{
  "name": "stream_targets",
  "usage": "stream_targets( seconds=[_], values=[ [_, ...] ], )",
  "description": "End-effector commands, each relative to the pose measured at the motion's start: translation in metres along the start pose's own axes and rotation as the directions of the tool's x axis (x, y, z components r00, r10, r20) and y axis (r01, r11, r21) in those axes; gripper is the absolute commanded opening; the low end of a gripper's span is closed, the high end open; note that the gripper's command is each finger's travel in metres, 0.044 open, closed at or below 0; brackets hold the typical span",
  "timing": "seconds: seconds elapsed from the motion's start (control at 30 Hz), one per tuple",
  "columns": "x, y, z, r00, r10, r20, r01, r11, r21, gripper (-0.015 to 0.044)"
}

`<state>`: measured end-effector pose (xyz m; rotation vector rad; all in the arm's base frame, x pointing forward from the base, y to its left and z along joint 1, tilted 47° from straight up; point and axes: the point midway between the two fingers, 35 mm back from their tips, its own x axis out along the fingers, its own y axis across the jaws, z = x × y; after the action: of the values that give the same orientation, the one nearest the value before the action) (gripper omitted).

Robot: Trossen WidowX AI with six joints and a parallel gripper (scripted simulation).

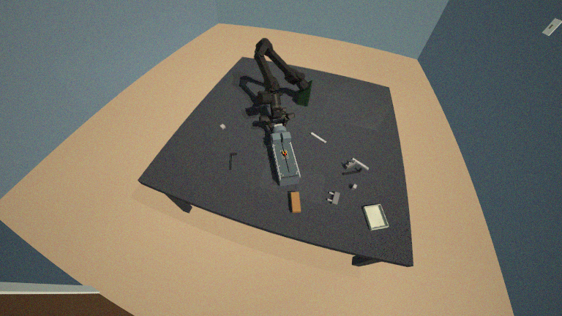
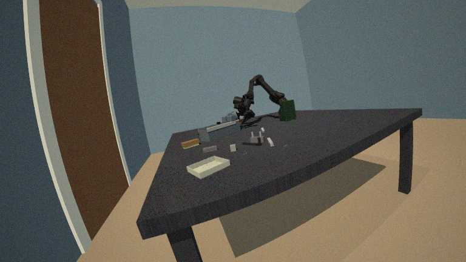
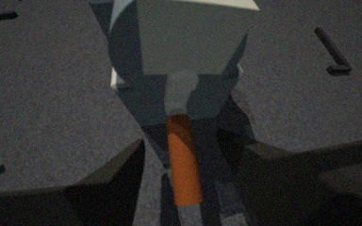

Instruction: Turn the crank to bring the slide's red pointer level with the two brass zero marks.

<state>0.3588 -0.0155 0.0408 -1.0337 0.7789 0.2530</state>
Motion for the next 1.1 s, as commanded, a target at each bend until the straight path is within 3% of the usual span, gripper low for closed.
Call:
stream_targets(
  seconds=[0.0, 0.27, 1.07],
  values=[
    [0.001, 0.002, 0.000, 1.000, 0.006, 0.002, -0.006, 1.000, -0.004, 0.0204],
    [0.001, 0.002, 0.000, 1.000, 0.006, 0.002, -0.006, 1.000, -0.004, 0.0000],
    [-0.002, 0.013, 0.001, 1.000, 0.006, 0.002, -0.006, 1.000, -0.004, 0.0000]
  ],
)
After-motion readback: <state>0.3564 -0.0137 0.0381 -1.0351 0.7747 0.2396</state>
